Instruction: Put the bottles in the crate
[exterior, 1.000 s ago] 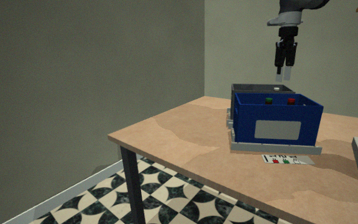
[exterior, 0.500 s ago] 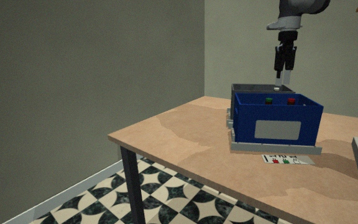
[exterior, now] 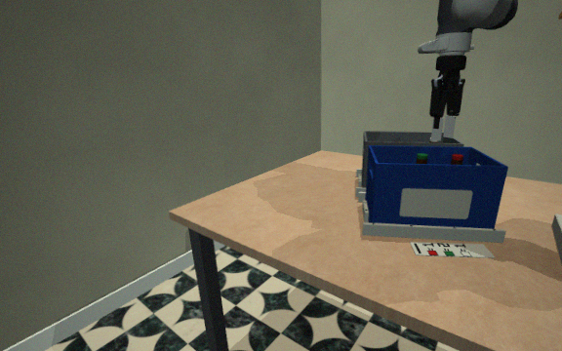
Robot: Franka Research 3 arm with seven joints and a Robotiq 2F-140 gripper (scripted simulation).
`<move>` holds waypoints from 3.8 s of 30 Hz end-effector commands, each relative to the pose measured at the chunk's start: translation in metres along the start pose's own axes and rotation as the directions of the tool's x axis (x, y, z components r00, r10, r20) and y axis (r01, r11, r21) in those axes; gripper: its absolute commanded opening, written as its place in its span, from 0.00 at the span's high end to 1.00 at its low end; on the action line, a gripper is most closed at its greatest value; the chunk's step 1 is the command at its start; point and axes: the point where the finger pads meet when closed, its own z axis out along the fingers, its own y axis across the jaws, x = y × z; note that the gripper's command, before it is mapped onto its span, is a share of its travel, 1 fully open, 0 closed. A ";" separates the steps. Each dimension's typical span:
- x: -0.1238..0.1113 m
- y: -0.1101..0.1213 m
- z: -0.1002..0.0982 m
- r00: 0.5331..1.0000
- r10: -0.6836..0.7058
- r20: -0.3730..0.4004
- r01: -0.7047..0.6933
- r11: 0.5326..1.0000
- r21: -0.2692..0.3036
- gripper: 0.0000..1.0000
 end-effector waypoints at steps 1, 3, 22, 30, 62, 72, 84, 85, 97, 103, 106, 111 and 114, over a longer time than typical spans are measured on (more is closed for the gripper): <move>0.002 0.002 0.005 1.000 -0.002 -0.007 0.002 1.000 -0.001 0.62; 0.002 0.002 0.008 1.000 -0.002 -0.007 0.002 1.000 -0.001 0.62; 0.002 0.002 0.028 1.000 -0.002 -0.007 0.002 1.000 -0.001 0.62; 0.002 0.002 0.039 1.000 -0.002 -0.007 0.002 1.000 -0.001 0.62; 0.002 0.002 0.041 1.000 -0.002 -0.007 0.002 1.000 -0.001 0.62; 0.002 0.002 0.041 1.000 -0.002 -0.007 0.002 1.000 -0.001 0.62; 0.002 0.002 0.039 1.000 -0.002 -0.007 0.002 1.000 -0.001 1.00; 0.002 0.002 0.039 1.000 -0.002 -0.007 0.002 1.000 -0.001 1.00; 0.002 0.002 0.039 1.000 -0.002 -0.007 0.002 1.000 -0.001 1.00; 0.002 0.002 0.039 1.000 -0.002 -0.007 0.002 1.000 -0.001 1.00; 0.002 0.002 0.039 1.000 -0.002 -0.007 0.002 1.000 -0.001 1.00; 0.002 0.002 0.039 1.000 -0.002 -0.007 0.002 1.000 -0.001 1.00; 0.002 0.002 0.039 1.000 -0.002 -0.007 0.002 1.000 -0.001 1.00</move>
